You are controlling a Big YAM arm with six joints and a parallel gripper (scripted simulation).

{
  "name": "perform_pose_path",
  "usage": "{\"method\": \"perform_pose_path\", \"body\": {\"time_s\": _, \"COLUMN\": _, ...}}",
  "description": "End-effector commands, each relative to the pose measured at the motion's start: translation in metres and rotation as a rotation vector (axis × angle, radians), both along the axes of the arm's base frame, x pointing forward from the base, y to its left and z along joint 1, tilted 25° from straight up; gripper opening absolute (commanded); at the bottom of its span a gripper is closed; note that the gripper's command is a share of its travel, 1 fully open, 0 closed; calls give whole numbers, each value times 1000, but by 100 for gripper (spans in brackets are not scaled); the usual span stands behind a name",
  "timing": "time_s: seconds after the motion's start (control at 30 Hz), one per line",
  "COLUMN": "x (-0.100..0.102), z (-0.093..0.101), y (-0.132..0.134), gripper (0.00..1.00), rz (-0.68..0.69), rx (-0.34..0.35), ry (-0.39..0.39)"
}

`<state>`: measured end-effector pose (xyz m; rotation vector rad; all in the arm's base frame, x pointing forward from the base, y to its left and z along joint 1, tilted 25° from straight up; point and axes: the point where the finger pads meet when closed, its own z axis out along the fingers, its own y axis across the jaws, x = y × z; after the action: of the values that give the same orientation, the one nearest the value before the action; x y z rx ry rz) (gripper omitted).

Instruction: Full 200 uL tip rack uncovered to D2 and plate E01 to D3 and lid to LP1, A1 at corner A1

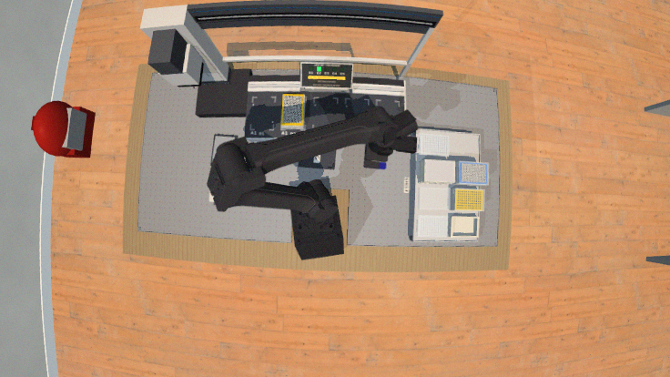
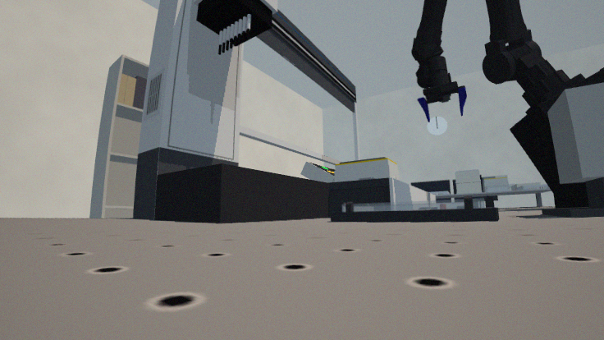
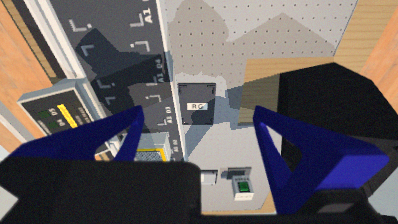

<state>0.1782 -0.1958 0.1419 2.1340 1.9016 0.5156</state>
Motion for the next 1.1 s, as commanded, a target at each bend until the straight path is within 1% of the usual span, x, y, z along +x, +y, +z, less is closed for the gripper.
{"method": "perform_pose_path", "body": {"time_s": 0.0, "x": 8, "z": 26, "y": -28, "gripper": 100, "rz": 32, "rx": -86, "ry": -38}}
{"method": "perform_pose_path", "body": {"time_s": 0.47, "x": 0, "z": 18, "y": -100, "gripper": 100, "rz": 30, "rx": -89, "ry": -30}}
{"method": "perform_pose_path", "body": {"time_s": 0.53, "x": 0, "z": 18, "y": -100, "gripper": 100, "rz": 30, "rx": -89, "ry": -30}}
{"method": "perform_pose_path", "body": {"time_s": 0.57, "x": -1, "z": 17, "y": -102, "gripper": 100, "rz": 30, "rx": -77, "ry": -26}}
{"method": "perform_pose_path", "body": {"time_s": 0.67, "x": -2, "z": 16, "y": -120, "gripper": 100, "rz": 29, "rx": -89, "ry": -28}}
{"method": "perform_pose_path", "body": {"time_s": 0.9, "x": -6, "z": 12, "y": -155, "gripper": 100, "rz": 28, "rx": -84, "ry": -25}}
{"method": "perform_pose_path", "body": {"time_s": 0.97, "x": -6, "z": 12, "y": -157, "gripper": 100, "rz": 28, "rx": -84, "ry": -24}}
{"method": "perform_pose_path", "body": {"time_s": 1.0, "x": 0, "z": 23, "y": -153, "gripper": 100, "rz": 46, "rx": -114, "ry": -33}}
{"method": "perform_pose_path", "body": {"time_s": 1.03, "x": 1, "z": 15, "y": -143, "gripper": 100, "rz": 57, "rx": -90, "ry": -27}}
{"method": "perform_pose_path", "body": {"time_s": 1.07, "x": 1, "z": 15, "y": -143, "gripper": 100, "rz": 57, "rx": -90, "ry": -27}}
